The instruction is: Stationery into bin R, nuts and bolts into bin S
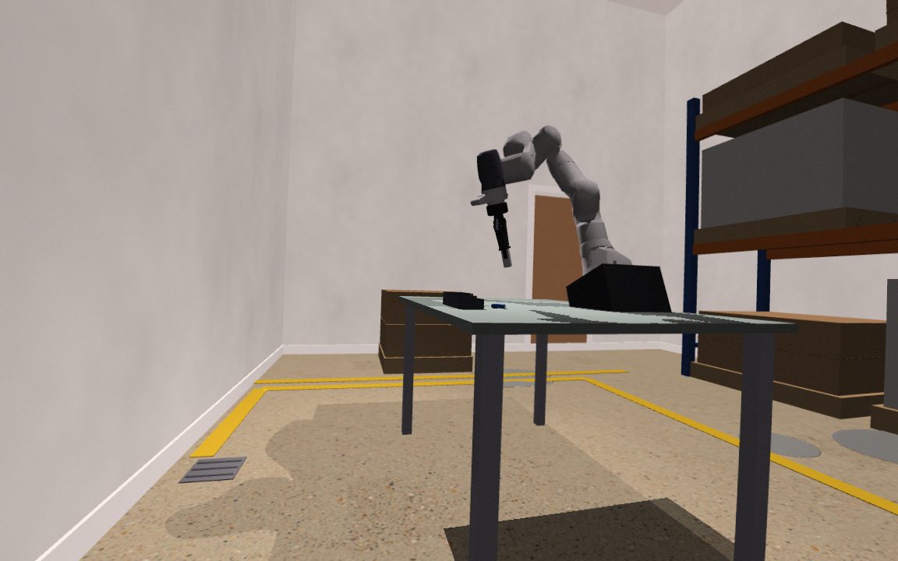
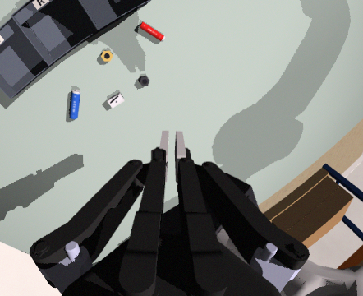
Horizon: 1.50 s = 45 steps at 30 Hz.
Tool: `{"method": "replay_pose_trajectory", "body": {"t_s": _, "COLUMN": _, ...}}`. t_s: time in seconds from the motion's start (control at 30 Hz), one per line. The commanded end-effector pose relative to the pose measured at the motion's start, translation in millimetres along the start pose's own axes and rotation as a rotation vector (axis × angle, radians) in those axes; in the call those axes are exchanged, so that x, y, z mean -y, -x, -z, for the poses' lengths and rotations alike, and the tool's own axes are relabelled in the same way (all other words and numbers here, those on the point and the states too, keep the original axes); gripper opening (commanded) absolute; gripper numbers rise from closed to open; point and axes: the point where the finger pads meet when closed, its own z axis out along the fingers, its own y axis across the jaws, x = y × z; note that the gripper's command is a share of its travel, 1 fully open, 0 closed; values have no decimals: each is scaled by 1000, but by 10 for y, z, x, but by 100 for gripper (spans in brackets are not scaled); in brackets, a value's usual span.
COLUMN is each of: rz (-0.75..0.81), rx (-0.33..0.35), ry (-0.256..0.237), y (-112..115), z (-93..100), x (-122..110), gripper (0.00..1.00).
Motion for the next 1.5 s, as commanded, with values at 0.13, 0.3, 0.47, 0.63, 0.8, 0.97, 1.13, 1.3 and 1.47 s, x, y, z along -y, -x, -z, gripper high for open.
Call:
{"method": "replay_pose_trajectory", "body": {"t_s": 0.13, "rz": 196, "rx": -43, "ry": -83, "y": -113, "z": 135, "x": 130, "gripper": 5}}
{"method": "replay_pose_trajectory", "body": {"t_s": 0.3, "rz": 256, "rx": -63, "ry": -112, "y": -135, "z": 166, "x": 149, "gripper": 5}}
{"method": "replay_pose_trajectory", "body": {"t_s": 0.47, "rz": 315, "rx": -97, "ry": -144, "y": -200, "z": 264, "x": 201, "gripper": 5}}
{"method": "replay_pose_trajectory", "body": {"t_s": 0.63, "rz": 373, "rx": -132, "ry": -173, "y": -264, "z": 368, "x": 248, "gripper": 5}}
{"method": "replay_pose_trajectory", "body": {"t_s": 0.8, "rz": 413, "rx": -144, "ry": -187, "y": -264, "z": 368, "x": 248, "gripper": 5}}
{"method": "replay_pose_trajectory", "body": {"t_s": 0.97, "rz": 493, "rx": -191, "ry": -219, "y": -326, "z": 478, "x": 290, "gripper": 5}}
{"method": "replay_pose_trajectory", "body": {"t_s": 1.13, "rz": 548, "rx": -234, "ry": -240, "y": -386, "z": 593, "x": 327, "gripper": 5}}
{"method": "replay_pose_trajectory", "body": {"t_s": 1.3, "rz": 580, "rx": -243, "ry": -250, "y": -386, "z": 593, "x": 327, "gripper": 5}}
{"method": "replay_pose_trajectory", "body": {"t_s": 1.47, "rz": 580, "rx": -243, "ry": -250, "y": -386, "z": 593, "x": 327, "gripper": 5}}
